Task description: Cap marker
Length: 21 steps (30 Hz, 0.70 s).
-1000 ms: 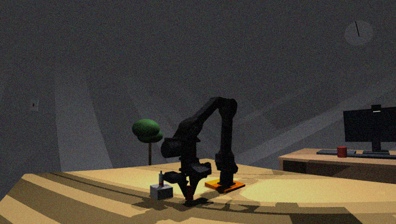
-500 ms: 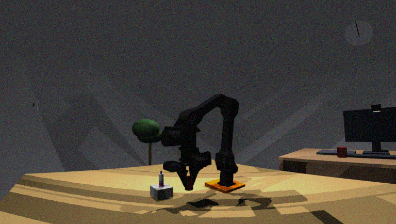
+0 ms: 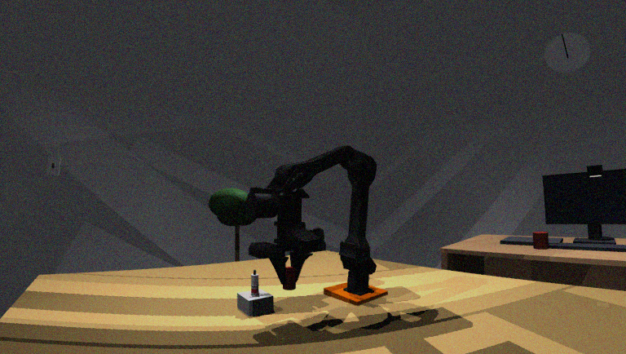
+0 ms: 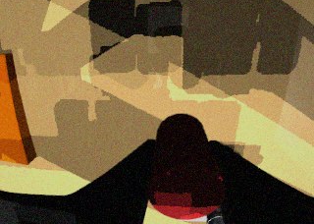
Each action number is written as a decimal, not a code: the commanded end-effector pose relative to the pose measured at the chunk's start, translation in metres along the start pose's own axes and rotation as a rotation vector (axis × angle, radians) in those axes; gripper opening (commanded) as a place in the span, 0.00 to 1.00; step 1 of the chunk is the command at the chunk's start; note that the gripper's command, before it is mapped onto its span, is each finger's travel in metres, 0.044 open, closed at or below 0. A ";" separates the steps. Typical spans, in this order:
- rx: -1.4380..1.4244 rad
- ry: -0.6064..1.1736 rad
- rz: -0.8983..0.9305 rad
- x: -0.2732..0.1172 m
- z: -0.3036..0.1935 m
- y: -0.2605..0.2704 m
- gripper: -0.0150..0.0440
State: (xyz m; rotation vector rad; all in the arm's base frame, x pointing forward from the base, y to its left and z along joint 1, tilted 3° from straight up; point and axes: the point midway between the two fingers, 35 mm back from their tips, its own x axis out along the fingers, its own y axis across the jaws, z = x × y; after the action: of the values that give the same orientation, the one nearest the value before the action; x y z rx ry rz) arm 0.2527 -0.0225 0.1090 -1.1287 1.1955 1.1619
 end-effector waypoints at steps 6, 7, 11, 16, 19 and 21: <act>-0.001 0.001 0.002 -0.013 -0.021 -0.014 0.25; -0.001 0.001 0.002 -0.014 -0.024 -0.015 0.25; -0.001 0.002 0.001 -0.020 -0.034 -0.021 0.25; -0.001 0.003 0.001 -0.027 -0.047 -0.026 0.25; -0.001 0.004 0.001 -0.031 -0.055 -0.029 0.25; -0.001 0.005 0.001 -0.034 -0.061 -0.031 0.25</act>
State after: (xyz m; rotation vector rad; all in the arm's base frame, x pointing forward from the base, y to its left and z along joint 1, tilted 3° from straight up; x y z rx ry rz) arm 0.2755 -0.0766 0.1370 -1.1312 1.1962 1.1596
